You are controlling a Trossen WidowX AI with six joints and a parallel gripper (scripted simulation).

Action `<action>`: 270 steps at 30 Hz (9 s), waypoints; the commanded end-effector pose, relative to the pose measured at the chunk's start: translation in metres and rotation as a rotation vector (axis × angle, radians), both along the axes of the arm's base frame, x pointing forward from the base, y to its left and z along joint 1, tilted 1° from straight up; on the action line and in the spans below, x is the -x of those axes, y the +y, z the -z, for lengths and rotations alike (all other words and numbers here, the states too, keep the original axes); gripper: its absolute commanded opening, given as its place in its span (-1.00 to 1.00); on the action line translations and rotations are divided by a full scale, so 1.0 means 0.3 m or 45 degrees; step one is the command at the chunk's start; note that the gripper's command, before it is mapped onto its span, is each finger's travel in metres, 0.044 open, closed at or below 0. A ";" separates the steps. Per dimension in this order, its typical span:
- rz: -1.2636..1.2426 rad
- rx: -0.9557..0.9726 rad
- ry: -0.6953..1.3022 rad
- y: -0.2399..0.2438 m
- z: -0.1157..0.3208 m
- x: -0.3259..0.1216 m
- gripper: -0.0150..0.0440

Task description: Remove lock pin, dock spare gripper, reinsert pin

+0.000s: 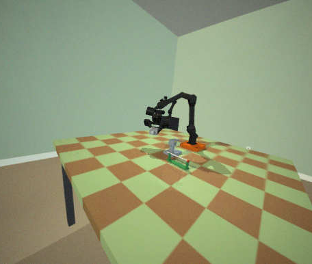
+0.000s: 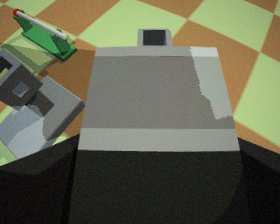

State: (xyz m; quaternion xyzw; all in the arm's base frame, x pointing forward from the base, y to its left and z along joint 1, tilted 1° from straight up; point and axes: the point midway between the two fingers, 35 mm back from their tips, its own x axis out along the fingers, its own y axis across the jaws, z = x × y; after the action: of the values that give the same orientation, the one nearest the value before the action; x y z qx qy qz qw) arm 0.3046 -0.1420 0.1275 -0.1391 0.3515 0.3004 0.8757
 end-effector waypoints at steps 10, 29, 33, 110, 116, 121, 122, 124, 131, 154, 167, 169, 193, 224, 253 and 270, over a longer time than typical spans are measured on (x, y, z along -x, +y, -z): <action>0.000 0.004 -0.004 0.001 -0.015 0.001 -0.49; 0.293 -0.336 0.319 0.101 -0.056 -0.007 -0.49; 0.362 -0.407 0.397 0.124 -0.065 -0.007 -0.49; 1.980 -1.116 1.940 0.536 -0.271 0.106 -0.49; 1.998 -1.103 1.963 0.537 -0.257 0.107 -0.49; 2.031 -1.068 2.013 0.538 -0.222 0.111 -0.49; 2.031 -1.068 2.013 0.538 -0.223 0.109 -0.49; 2.031 -1.068 2.013 0.537 -0.223 0.104 -0.49; 2.045 -1.049 2.047 0.533 -0.197 0.096 -0.49; 2.052 -1.043 2.059 0.533 -0.097 0.087 -0.49; 2.051 -1.043 2.058 0.533 -0.041 0.082 -0.49; 2.051 -1.043 2.058 0.533 -0.034 0.081 -0.49; 2.049 -1.041 2.052 0.531 -0.042 0.080 0.49; 2.072 -1.052 2.059 0.543 -0.202 0.111 1.00; 2.105 -1.243 1.885 0.561 -0.367 0.148 1.00; 2.110 -1.291 1.833 0.572 -0.410 0.161 0.91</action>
State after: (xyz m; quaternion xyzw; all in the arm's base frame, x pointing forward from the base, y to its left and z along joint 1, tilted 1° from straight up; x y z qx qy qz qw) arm 0.2575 0.0277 0.2512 0.6879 0.5822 -0.2396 0.3611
